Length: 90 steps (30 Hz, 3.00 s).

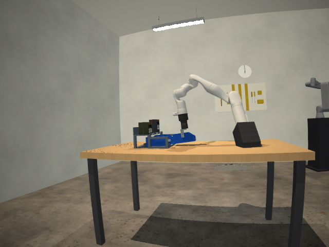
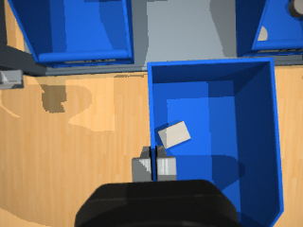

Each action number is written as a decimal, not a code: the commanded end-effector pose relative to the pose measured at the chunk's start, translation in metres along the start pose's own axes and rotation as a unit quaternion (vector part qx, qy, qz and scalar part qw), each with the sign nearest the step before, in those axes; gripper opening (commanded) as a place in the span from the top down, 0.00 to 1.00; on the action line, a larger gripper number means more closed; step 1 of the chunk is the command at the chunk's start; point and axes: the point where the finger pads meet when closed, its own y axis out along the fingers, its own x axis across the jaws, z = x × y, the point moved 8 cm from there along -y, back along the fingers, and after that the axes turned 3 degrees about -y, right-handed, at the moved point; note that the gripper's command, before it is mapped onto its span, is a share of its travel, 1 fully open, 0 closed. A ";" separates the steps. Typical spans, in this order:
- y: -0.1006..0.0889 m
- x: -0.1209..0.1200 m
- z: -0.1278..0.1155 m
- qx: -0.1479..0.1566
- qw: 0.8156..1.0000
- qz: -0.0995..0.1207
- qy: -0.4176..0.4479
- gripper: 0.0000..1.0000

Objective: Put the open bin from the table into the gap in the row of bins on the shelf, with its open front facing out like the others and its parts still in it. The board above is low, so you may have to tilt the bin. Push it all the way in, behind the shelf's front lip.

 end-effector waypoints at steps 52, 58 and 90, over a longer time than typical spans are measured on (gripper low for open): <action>-0.005 -0.001 0.028 0.000 1.000 0.000 -0.003 1.00; -0.006 0.000 0.034 0.000 1.000 0.000 -0.003 1.00; -0.010 0.001 0.068 0.000 1.000 0.001 -0.004 1.00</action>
